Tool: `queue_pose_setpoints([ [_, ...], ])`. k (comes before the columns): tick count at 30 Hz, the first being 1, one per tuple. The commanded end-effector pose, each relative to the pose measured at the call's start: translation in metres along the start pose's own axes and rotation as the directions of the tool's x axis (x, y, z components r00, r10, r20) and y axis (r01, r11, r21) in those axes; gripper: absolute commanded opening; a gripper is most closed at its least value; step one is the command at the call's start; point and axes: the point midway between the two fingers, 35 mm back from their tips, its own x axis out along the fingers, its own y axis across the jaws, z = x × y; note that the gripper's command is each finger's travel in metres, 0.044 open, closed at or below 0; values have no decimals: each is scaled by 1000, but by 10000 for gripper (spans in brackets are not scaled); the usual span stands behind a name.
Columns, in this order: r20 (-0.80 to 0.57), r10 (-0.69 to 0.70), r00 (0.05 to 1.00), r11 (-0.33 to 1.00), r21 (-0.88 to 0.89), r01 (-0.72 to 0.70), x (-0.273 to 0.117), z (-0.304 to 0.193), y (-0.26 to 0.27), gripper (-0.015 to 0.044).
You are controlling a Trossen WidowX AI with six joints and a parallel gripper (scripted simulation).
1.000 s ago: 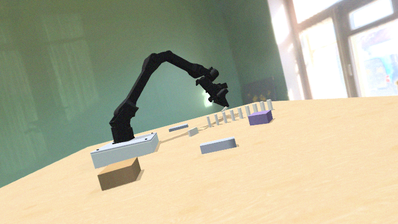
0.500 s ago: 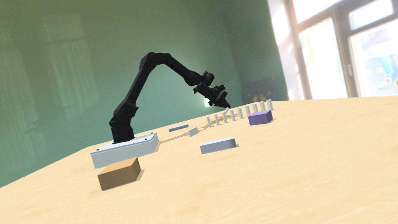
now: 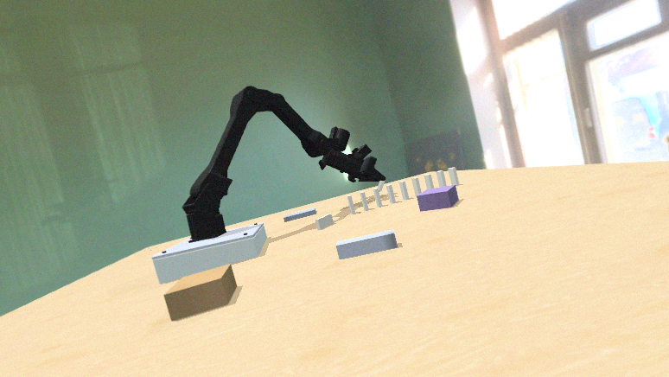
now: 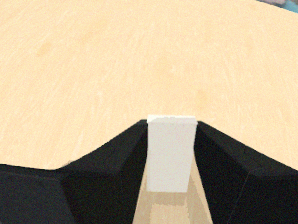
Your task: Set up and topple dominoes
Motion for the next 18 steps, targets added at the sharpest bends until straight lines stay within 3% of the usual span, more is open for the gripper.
queue_pose_setpoints([
  [1,65,-6,998,1000,2,6,-8,4,0,107],
  [18,265,-45,963,998,44,35,-36,-6,-10,107],
])
